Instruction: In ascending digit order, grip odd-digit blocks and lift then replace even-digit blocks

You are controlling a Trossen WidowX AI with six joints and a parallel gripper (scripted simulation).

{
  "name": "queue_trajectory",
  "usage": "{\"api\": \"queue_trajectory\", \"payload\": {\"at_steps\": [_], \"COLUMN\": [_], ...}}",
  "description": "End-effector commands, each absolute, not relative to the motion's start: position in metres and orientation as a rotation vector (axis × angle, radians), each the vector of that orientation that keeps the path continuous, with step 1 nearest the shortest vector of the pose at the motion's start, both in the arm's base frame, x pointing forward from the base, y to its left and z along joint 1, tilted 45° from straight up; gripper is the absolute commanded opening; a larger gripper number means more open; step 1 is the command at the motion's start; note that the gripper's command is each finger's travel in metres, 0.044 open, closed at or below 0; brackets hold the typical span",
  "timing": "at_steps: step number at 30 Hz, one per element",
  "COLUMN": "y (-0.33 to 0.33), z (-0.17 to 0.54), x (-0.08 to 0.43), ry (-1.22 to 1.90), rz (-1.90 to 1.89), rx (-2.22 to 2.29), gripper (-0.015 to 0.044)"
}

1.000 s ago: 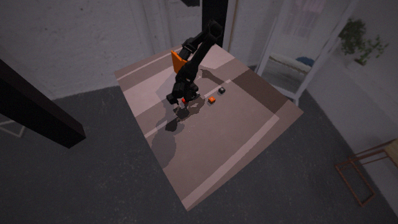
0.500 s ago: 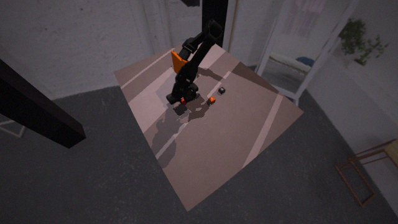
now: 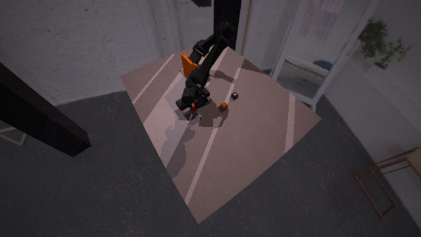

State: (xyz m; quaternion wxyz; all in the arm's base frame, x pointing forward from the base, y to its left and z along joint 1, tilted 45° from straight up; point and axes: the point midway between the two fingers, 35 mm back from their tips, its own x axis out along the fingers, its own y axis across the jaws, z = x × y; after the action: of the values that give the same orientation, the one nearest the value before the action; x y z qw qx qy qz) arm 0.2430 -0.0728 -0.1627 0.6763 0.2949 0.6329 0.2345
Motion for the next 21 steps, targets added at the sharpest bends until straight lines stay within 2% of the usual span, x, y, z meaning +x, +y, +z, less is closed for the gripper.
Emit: {"api": "queue_trajectory", "payload": {"at_steps": [1, 9, 19, 21], "y": [-0.0719, -0.0719, -0.0719, -0.0719], "z": [-0.1628, -0.1628, -0.1628, -0.1628], "x": [0.2426, 0.2426, 0.2426, 0.2426], "ry": [1.423, 1.423, 1.423, 1.423], "rz": [0.526, 0.526, 0.526, 0.526], "rx": [0.671, 0.671, 0.671, 0.671], "gripper": [0.0120, 0.0120, 0.0383, 0.0400]}}
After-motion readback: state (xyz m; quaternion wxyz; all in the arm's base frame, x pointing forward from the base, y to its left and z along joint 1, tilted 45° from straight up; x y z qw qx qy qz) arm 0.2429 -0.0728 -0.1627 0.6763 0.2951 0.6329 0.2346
